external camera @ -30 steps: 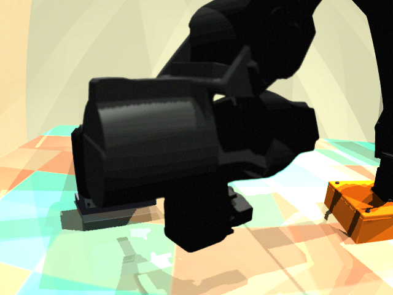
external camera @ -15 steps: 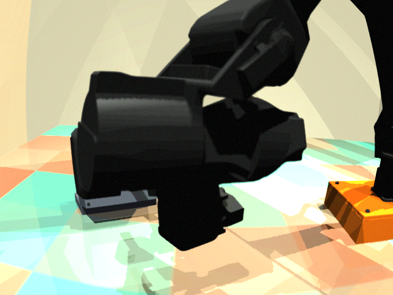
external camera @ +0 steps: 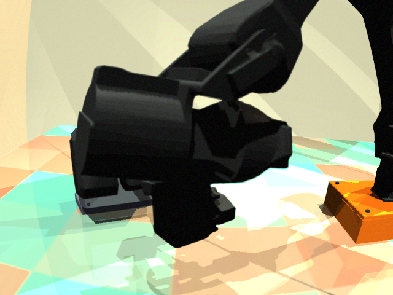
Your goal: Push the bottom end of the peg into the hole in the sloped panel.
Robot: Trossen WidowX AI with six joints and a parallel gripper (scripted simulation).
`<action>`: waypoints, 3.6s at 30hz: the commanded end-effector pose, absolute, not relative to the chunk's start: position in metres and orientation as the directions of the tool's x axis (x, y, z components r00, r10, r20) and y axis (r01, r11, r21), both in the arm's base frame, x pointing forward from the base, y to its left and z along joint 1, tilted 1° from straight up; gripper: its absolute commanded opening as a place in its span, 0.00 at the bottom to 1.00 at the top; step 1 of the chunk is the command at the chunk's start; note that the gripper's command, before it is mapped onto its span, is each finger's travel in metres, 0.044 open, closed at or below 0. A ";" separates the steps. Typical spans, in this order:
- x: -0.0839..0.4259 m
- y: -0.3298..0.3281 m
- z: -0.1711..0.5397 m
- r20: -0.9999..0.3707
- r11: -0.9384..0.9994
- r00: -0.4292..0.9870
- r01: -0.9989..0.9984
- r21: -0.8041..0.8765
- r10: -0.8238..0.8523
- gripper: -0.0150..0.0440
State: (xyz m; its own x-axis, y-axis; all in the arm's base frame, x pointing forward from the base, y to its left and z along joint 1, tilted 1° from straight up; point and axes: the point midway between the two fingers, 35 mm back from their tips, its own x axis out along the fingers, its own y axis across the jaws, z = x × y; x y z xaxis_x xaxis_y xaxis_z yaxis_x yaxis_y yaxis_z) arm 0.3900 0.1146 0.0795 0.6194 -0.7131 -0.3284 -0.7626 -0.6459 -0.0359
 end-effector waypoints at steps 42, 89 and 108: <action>0.396 0.104 0.075 -0.328 -0.647 0.621 -0.762 -0.038 -0.712 0.25; 0.409 0.089 0.070 -0.322 -0.644 0.623 -0.763 -0.048 -0.713 0.25; 0.409 0.090 0.070 -0.322 -0.644 0.622 -0.763 -0.048 -0.713 0.92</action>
